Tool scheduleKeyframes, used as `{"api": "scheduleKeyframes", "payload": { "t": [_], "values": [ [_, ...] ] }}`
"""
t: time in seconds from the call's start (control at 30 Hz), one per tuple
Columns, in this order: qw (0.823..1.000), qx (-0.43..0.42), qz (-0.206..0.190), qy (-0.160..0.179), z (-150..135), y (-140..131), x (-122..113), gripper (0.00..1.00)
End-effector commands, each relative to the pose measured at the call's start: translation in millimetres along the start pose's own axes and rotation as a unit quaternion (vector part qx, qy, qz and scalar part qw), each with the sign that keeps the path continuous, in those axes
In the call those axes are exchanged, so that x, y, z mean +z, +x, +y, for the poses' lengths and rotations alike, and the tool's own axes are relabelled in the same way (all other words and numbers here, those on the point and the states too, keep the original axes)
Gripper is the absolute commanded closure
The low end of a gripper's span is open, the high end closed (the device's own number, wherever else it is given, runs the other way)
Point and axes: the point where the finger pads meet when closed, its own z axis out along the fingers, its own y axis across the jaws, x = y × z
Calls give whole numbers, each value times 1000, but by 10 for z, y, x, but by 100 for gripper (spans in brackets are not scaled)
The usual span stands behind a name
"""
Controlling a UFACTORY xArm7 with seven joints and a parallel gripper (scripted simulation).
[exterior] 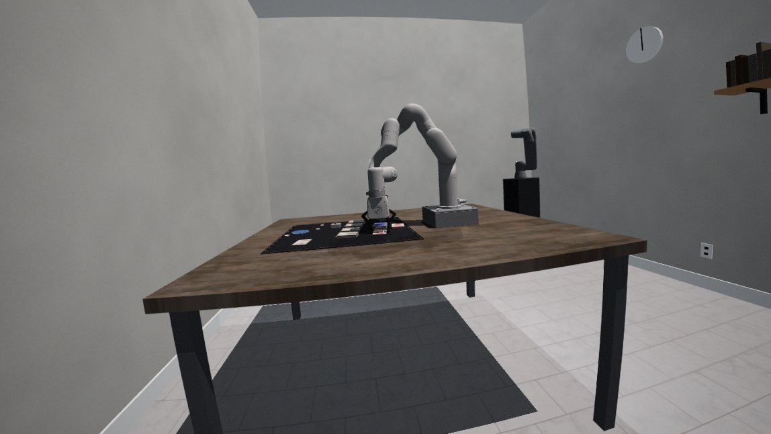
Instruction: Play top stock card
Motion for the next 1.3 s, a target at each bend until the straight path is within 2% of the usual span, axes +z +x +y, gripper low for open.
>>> {"api": "scheduleKeyframes", "payload": {
  "t": [0.0,1.23,1.27],
  "values": [
    [1000,0,-1,2,-13,-6,-10,13],
    [1000,0,-1,2,-13,-6,20,13],
    [1000,0,-1,2,-13,-6,20,26]
  ]
}}
